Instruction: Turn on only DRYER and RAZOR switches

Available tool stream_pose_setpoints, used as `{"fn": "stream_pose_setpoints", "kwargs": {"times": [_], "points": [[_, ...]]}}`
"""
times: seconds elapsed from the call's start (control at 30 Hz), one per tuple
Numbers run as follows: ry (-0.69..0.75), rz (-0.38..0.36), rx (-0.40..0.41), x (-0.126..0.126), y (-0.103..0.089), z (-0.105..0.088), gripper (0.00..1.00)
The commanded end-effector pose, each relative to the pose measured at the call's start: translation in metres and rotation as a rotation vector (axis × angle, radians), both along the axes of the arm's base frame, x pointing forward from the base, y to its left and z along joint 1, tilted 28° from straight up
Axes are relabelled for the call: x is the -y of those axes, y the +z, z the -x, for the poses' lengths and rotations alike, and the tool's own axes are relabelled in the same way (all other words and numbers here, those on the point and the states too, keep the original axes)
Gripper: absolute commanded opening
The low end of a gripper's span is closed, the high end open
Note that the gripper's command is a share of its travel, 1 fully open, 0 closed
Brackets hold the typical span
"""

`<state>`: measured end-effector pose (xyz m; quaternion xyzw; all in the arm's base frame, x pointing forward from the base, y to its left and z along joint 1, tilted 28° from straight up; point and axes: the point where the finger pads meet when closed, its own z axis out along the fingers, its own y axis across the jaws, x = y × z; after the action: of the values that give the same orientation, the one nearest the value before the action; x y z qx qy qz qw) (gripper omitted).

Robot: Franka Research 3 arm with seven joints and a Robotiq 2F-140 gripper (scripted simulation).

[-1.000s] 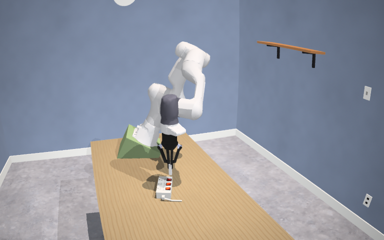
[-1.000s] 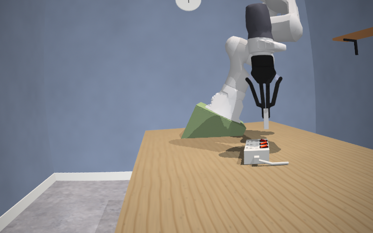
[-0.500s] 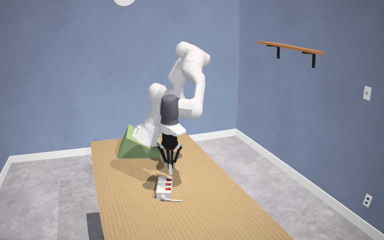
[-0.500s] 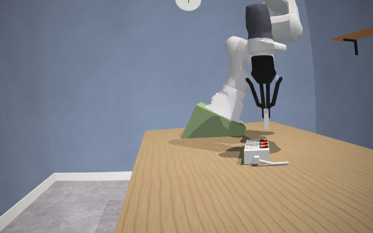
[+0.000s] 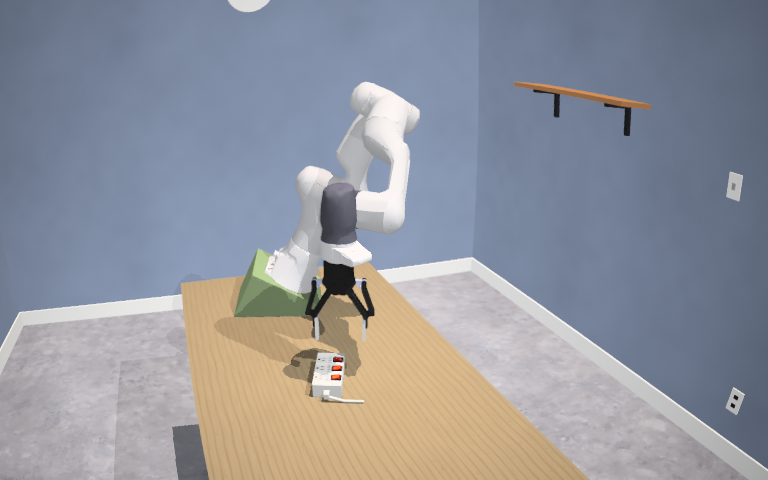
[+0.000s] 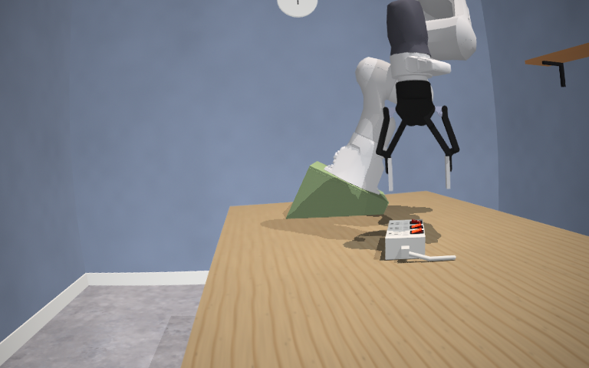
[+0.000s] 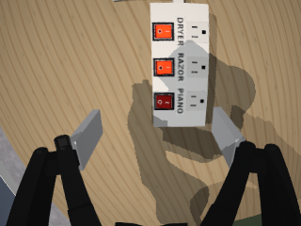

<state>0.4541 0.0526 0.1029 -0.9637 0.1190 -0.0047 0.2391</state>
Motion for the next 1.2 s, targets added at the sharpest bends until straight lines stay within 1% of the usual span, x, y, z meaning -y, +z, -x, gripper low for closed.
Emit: {"fn": "stream_pose_setpoints", "kwargs": {"times": [0.0,0.1,0.17,0.37,0.5,1.17], "points": [[-0.004,-0.003,-0.011,0.006,0.013,0.003,1.00],[-0.004,-0.003,-0.011,0.013,0.027,0.004,1.00],[-0.004,-0.003,-0.011,0.013,0.027,0.004,1.00],[-0.004,-0.003,-0.011,0.027,0.052,0.005,1.00],[-0.004,-0.003,-0.011,0.031,0.061,0.006,1.00],[-0.004,-0.003,-0.011,0.032,0.063,0.006,1.00]]}}
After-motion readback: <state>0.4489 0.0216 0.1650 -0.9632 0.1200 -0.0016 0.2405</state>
